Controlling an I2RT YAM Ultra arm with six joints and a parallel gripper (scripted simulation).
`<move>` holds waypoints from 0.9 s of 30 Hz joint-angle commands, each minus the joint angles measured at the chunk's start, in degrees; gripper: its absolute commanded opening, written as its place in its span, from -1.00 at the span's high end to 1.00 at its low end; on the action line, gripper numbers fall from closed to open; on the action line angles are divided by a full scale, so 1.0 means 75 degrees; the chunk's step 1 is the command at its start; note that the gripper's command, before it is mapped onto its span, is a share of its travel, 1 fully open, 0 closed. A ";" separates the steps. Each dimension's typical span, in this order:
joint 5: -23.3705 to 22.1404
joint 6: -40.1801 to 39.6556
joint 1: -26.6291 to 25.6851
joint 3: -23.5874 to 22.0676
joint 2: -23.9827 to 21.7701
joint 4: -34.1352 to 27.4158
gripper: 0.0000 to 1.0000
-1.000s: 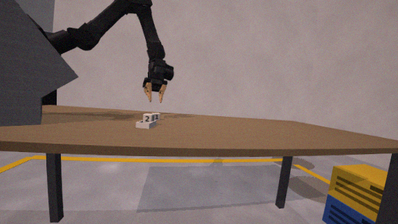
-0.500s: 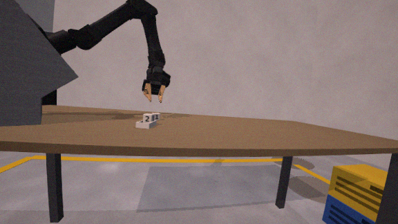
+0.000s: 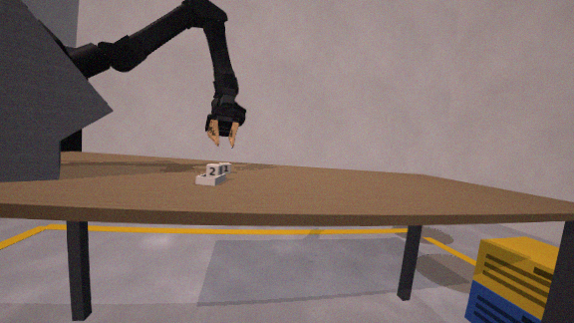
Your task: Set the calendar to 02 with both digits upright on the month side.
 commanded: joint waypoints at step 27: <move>0.0113 0.0006 0.0001 0.0124 0.0793 0.0741 0.11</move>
